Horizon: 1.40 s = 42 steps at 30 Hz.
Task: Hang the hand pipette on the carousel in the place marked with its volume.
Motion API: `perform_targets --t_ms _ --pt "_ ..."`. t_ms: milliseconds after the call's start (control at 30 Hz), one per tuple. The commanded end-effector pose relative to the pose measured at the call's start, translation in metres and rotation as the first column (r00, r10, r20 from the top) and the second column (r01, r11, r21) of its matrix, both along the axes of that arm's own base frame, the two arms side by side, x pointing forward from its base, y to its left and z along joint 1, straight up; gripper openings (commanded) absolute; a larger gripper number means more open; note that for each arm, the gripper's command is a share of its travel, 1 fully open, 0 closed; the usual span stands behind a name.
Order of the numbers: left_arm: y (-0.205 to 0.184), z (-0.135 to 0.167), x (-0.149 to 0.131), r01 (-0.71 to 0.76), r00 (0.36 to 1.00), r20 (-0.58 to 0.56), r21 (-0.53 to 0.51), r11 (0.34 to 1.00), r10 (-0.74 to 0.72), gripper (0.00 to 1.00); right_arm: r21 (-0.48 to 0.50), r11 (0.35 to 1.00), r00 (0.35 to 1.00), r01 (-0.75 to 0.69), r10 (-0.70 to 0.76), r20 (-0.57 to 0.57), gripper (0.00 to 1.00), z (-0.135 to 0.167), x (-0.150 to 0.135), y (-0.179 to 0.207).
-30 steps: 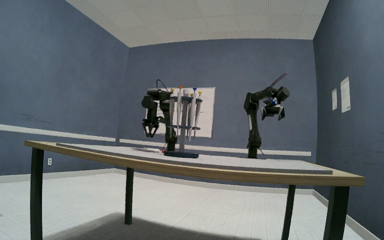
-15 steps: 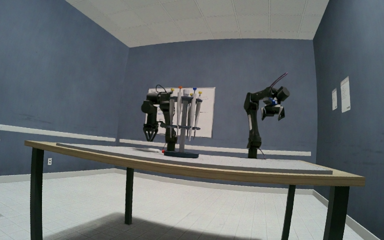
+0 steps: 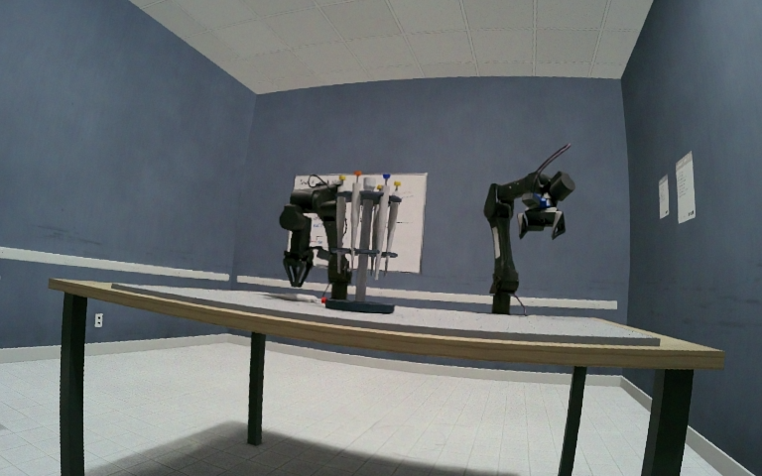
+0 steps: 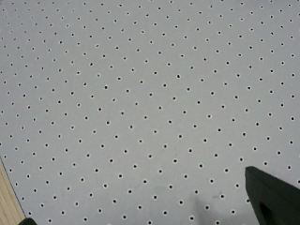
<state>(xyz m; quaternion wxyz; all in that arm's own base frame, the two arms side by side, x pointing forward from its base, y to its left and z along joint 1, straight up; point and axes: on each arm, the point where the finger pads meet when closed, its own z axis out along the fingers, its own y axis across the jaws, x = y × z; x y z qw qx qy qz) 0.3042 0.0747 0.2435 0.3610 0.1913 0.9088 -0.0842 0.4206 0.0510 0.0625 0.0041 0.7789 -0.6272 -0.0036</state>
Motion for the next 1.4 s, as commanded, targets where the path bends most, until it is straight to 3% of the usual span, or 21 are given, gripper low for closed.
perform_targets --t_ms 0,1367 --pt "0.001 0.009 0.004 0.01 0.999 0.039 0.008 1.0 -0.01 1.0 0.003 1.0 1.0 -0.002 0.002 0.024 0.54 0.005 0.004 0.001" --pt "0.001 0.009 0.004 0.01 0.999 0.039 0.008 1.0 -0.01 1.0 0.003 1.0 1.0 -0.002 0.002 0.024 0.54 0.006 0.006 0.001"
